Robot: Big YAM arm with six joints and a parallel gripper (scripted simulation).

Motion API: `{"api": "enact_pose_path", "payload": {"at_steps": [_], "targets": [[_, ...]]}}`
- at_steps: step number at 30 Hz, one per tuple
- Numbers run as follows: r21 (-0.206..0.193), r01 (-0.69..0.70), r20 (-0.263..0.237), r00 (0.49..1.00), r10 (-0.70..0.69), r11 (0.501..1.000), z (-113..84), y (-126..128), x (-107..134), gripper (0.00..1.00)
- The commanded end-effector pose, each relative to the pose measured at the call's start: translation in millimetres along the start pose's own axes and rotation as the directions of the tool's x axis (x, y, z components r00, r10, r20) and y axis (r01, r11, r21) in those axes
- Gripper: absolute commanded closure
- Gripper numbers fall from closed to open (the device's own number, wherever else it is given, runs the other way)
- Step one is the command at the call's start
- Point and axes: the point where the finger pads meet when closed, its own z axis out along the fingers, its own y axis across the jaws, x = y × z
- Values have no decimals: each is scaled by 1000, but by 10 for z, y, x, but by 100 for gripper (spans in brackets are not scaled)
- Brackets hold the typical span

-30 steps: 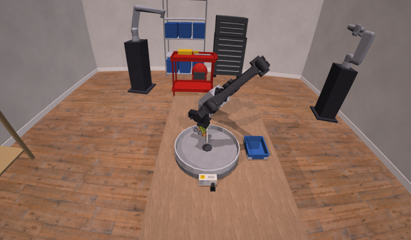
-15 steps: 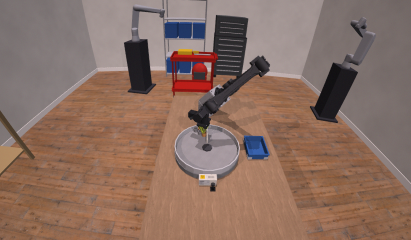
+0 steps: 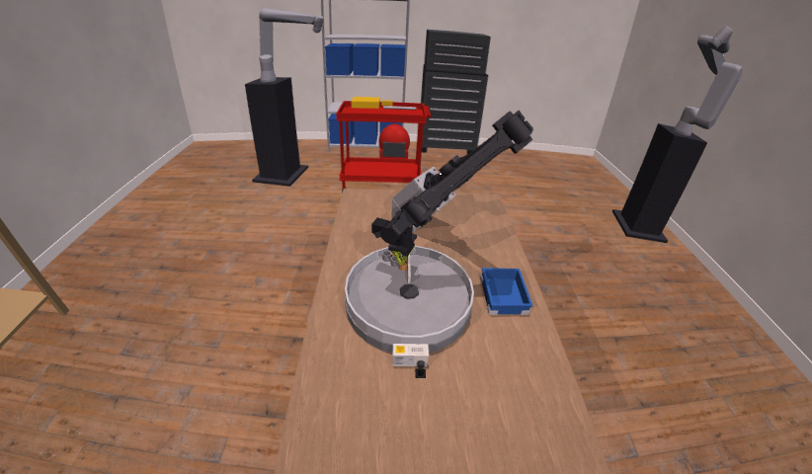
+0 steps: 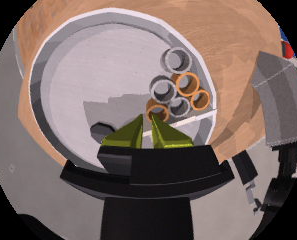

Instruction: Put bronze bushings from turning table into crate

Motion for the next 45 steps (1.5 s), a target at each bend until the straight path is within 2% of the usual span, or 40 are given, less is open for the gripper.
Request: {"api": "enact_pose_path", "payload": {"at_steps": [1, 23, 31, 34, 45], "targets": [[-24, 8, 7, 1000, -8, 1000, -67, 76, 14, 88], [-24, 8, 7, 1000, -8, 1000, -65, 74, 14, 88], [-9, 10, 4, 1000, -10, 1000, 26, 0, 38, 88], [-21, 11, 7, 1000, -11, 1000, -13, 65, 16, 88], [-20, 10, 7, 1000, -10, 1000, -14, 63, 15, 88]]}}
